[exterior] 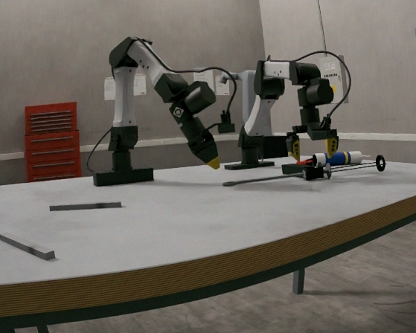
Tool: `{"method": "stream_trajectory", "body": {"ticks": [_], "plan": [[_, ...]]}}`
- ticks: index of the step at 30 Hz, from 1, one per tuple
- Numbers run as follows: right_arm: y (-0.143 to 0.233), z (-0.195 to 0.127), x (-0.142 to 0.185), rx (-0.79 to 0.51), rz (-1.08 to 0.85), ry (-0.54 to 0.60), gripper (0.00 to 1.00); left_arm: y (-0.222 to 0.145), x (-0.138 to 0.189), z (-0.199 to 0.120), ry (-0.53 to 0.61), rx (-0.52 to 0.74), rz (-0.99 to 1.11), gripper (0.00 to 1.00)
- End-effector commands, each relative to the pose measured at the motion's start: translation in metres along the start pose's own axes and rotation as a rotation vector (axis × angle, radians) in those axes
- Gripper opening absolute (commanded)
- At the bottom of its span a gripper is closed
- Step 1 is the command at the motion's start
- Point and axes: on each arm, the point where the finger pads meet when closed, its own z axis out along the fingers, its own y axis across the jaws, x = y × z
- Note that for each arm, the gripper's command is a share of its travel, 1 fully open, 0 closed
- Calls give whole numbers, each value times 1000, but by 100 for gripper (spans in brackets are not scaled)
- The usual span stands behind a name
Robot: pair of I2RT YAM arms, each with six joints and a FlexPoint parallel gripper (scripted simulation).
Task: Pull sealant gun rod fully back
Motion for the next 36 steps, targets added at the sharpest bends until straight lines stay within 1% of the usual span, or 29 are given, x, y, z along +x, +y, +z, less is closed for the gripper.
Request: {"method": "stream_trajectory", "body": {"ticks": [1, 5, 9, 11, 17, 23, 26, 33, 34, 35, 36], "plan": [[-6, -16, -21, 96, 39, -82, 66, 13, 1, -7, -5, -19, -8, 100], [8, -44, -44, 194, 95, -222, 66, 14, 1, -7, -6, -18, -13, 100], [27, -73, -61, 245, 140, -373, 66, 14, 1, -7, -6, -18, -13, 100], [27, -73, -61, 245, 140, -373, 66, 14, 1, -7, -6, -18, -13, 100], [52, -106, -72, 261, 193, -560, 66, 13, 1, -8, -6, -18, -11, 100], [69, -126, -74, 246, 226, -683, 66, 13, 1, -8, -6, -18, -11, 100], [74, -130, -74, 239, 229, -711, 66, 13, 1, -8, -6, -18, -11, 100], [78, -124, -69, 225, 214, -687, 66, 13, 1, -8, -6, -18, -11, 100], [78, -128, -72, 226, 213, -697, 66, 12, 10, 10, 51, -12, -1, 100], [77, -129, -74, 227, 213, -701, 66, 13, 8, 2, 22, -19, -4, 100], [77, -129, -74, 228, 213, -701, 66, 15, 6, 3, 11, -22, -5, 100]]}}
